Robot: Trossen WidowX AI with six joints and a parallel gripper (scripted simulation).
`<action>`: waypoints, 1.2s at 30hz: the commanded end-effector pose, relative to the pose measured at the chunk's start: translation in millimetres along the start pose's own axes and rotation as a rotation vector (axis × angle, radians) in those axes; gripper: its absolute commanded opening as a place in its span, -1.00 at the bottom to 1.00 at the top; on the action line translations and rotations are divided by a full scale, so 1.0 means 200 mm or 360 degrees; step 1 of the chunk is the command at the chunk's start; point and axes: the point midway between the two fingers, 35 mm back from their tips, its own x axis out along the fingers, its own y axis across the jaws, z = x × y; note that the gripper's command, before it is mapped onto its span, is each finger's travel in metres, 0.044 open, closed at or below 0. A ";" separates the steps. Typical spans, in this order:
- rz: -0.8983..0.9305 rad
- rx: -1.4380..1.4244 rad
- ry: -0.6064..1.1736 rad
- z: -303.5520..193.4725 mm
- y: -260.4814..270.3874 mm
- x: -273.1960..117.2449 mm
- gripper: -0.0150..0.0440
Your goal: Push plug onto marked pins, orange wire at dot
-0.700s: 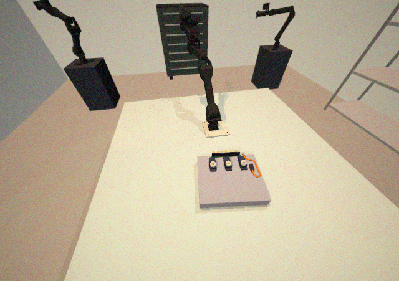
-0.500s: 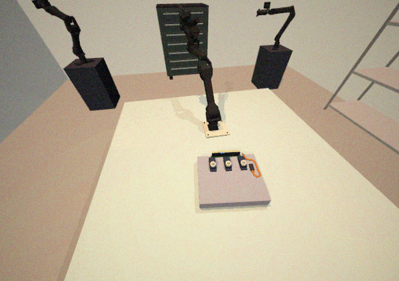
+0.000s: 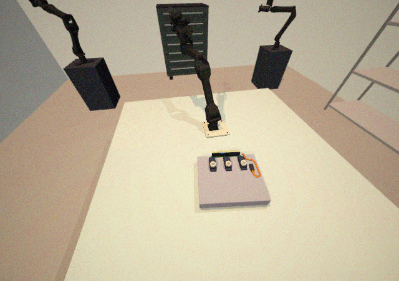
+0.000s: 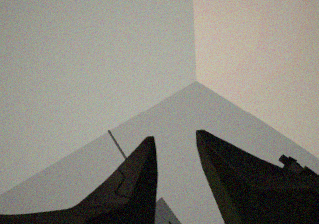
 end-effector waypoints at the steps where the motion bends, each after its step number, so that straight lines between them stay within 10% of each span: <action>1: 0.0009 -0.0011 0.0010 -0.05 0.07 0.02 -0.10; 36: 0.0062 0.0206 0.0231 -0.65 0.48 0.09 -0.10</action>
